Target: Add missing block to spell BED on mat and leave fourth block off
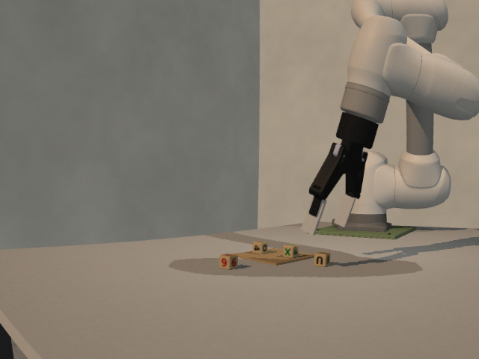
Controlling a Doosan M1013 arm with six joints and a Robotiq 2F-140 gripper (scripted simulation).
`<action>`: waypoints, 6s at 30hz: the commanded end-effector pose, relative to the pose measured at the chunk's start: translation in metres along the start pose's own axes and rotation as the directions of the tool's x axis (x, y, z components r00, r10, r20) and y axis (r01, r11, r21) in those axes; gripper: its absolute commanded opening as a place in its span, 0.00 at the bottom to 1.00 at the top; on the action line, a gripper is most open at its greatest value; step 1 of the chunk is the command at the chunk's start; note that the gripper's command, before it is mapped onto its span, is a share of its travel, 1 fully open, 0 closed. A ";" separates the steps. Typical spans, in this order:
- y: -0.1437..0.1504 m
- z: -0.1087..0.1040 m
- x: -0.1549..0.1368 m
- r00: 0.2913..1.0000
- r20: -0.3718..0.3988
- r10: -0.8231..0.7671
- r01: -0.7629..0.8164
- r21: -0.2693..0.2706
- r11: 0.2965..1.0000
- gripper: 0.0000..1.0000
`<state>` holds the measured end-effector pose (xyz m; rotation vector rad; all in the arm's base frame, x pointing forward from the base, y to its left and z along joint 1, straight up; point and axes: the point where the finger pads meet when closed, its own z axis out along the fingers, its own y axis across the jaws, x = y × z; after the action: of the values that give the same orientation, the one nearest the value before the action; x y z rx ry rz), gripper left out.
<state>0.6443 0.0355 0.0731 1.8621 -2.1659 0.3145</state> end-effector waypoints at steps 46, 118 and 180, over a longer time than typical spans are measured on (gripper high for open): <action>-0.013 -0.170 0.092 0.229 0.073 -0.971 0.938 0.251 0.240 1.00; 0.031 0.028 0.087 1.000 -0.002 0.010 -0.010 0.001 1.000 1.00; 0.030 0.025 0.087 1.000 0.001 -0.011 0.011 0.000 1.000 1.00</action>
<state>0.6004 -0.0496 0.0773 1.8561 -2.1703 0.3173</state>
